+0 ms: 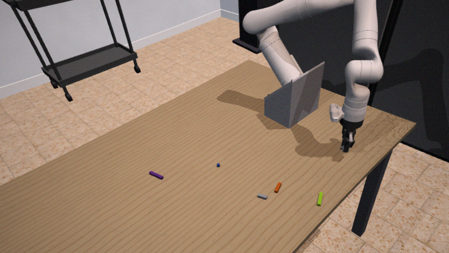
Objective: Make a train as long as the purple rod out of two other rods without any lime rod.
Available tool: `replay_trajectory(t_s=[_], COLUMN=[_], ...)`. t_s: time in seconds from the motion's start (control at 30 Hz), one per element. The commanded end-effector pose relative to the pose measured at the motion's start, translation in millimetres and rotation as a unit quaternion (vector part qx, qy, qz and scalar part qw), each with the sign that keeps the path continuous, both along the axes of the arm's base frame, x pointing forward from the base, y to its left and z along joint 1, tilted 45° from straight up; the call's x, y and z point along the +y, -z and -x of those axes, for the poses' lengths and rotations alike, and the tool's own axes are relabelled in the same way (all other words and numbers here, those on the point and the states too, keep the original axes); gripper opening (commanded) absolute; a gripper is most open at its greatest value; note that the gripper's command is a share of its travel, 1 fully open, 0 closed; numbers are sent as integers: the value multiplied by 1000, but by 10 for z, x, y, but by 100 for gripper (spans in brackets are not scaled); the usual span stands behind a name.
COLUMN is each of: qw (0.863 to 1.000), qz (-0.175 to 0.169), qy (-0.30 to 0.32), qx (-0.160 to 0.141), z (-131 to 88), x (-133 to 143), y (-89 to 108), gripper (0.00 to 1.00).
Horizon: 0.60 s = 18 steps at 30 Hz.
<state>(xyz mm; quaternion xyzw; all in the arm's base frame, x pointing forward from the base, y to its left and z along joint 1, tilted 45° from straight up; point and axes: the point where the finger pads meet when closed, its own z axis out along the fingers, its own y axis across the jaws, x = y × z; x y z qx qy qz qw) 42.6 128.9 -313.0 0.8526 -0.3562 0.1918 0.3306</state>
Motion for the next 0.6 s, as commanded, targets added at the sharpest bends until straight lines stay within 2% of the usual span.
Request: replay_trajectory(t_s=[0.0,0.53,0.57], qw=[1000,1000,1000], qz=[-1,-1,-1], qy=[0,0,0], qx=[0,0,0], z=[2,2,2], x=[11,11,11], y=[-1,-1,-1], gripper=[24,24,5])
